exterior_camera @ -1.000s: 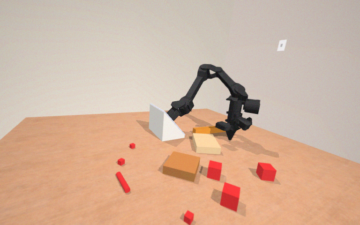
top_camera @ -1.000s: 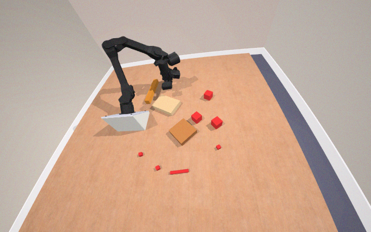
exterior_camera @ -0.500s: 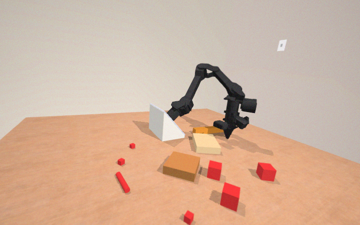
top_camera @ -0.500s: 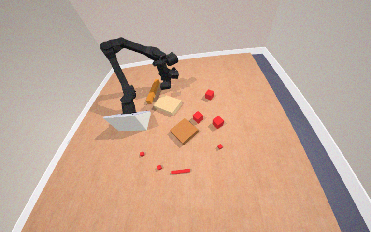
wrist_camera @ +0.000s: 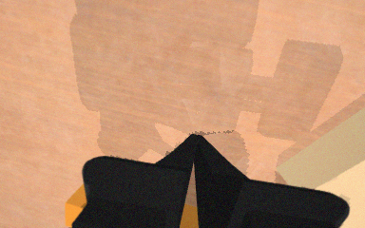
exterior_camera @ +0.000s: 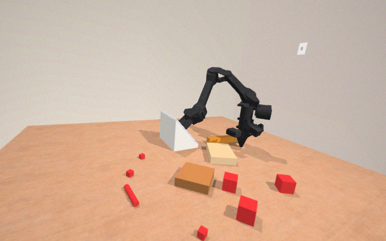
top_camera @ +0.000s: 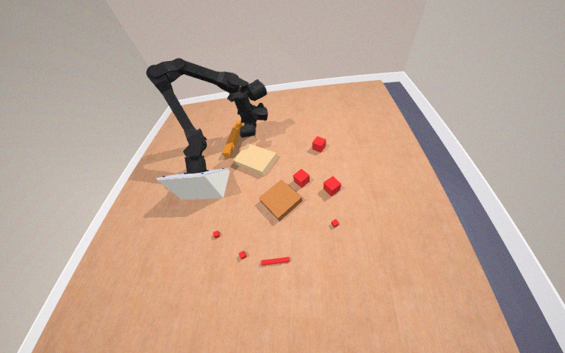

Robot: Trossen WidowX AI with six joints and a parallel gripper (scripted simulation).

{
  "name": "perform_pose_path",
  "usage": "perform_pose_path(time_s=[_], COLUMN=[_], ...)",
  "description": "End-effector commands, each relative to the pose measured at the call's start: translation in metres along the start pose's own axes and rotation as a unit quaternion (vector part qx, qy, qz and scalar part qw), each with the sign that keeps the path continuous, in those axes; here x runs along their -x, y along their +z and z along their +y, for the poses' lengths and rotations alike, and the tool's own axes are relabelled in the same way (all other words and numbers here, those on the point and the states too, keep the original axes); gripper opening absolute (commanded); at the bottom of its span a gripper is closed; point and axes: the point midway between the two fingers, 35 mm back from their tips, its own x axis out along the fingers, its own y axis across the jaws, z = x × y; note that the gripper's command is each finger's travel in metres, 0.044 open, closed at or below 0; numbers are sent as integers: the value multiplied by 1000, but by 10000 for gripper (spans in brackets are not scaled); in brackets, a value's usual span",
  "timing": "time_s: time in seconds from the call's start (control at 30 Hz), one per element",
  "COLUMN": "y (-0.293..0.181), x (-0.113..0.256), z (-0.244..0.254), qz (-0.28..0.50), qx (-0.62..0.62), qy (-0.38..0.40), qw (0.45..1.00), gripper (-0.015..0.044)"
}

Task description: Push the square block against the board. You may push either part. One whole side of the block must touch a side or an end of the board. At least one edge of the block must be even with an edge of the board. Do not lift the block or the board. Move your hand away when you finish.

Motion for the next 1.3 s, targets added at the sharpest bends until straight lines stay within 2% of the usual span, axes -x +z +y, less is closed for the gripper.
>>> perform_pose_path(time_s=[0.0,0.27,1.2,1.27], y=[-5,-5,39,36], x=[-1,-1,-2,7], z=[-1,-1,0,0], qz=[1,1,0,-1], qx=[-1,-1,-1,-1], qy=[-2,-2,-1,-3], qw=[1000,1000,1000,1000], gripper=[0,0,0,0])
